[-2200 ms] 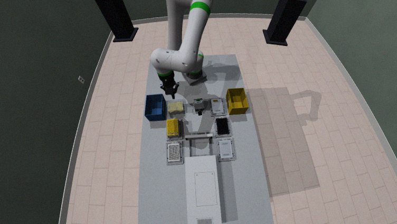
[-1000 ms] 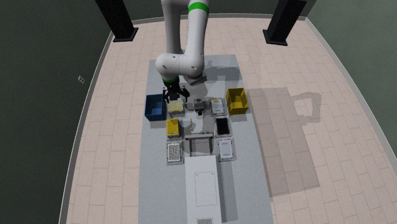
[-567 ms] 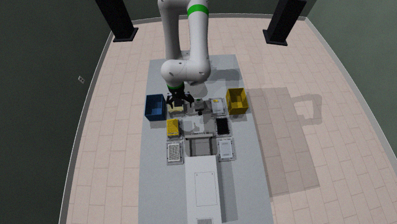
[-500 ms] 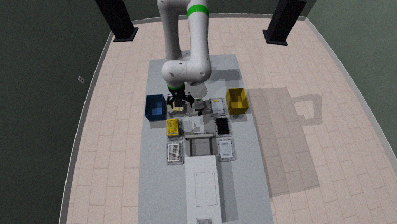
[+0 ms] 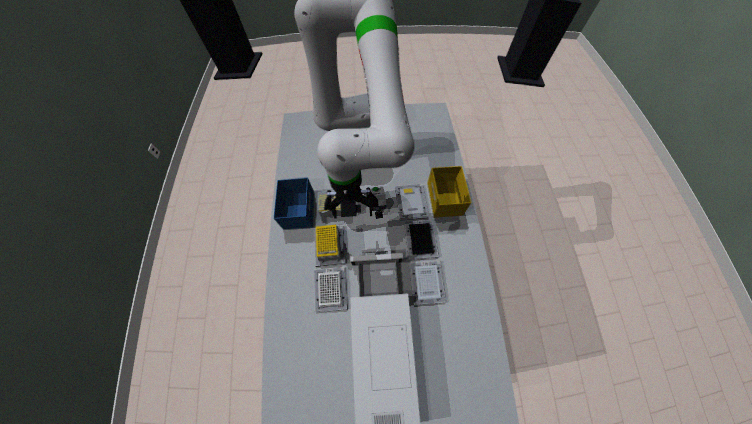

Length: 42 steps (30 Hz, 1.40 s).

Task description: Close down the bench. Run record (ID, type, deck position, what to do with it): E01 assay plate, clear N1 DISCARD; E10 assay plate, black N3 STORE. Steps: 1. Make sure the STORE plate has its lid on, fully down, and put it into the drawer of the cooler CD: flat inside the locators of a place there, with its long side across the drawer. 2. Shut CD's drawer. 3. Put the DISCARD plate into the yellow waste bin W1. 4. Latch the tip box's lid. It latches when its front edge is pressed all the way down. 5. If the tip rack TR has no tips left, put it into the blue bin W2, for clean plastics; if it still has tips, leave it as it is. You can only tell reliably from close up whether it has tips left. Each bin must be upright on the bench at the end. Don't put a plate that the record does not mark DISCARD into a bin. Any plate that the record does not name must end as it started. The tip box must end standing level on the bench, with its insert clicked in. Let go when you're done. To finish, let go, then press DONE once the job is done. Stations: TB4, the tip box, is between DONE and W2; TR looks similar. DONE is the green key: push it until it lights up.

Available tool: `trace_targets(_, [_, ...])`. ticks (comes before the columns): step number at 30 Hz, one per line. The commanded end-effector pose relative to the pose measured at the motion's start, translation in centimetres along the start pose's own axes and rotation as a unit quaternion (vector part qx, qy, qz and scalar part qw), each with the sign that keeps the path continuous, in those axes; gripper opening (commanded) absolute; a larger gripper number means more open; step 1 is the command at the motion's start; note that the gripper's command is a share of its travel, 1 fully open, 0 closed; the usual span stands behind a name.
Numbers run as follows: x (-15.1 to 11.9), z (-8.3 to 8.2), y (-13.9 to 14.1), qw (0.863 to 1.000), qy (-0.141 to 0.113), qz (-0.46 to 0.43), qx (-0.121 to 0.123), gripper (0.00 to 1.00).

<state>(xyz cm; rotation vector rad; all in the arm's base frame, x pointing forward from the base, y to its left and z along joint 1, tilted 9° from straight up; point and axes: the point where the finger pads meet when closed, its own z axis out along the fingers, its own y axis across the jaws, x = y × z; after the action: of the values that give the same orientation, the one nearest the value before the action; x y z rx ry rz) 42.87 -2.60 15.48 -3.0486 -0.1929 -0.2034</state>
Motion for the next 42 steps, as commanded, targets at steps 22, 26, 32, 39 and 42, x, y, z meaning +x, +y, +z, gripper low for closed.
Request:
trace_targets(22, [7.0, 1.2, -4.7, 1.000, 0.001, 0.000, 0.000, 0.88])
trace_targets(26, [8.4, 1.4, -5.6, 1.000, 0.001, 0.000, 0.000, 0.88])
trace_targets(32, [10.0, 1.7, -6.7, 1.000, 0.001, 0.000, 0.000, 0.88])
trace_targets(39, [11.4, 2.0, -7.6, 1.000, 0.001, 0.000, 0.000, 0.88])
trace_targets(42, [11.4, 2.0, -7.6, 1.000, 0.001, 0.000, 0.000, 0.88])
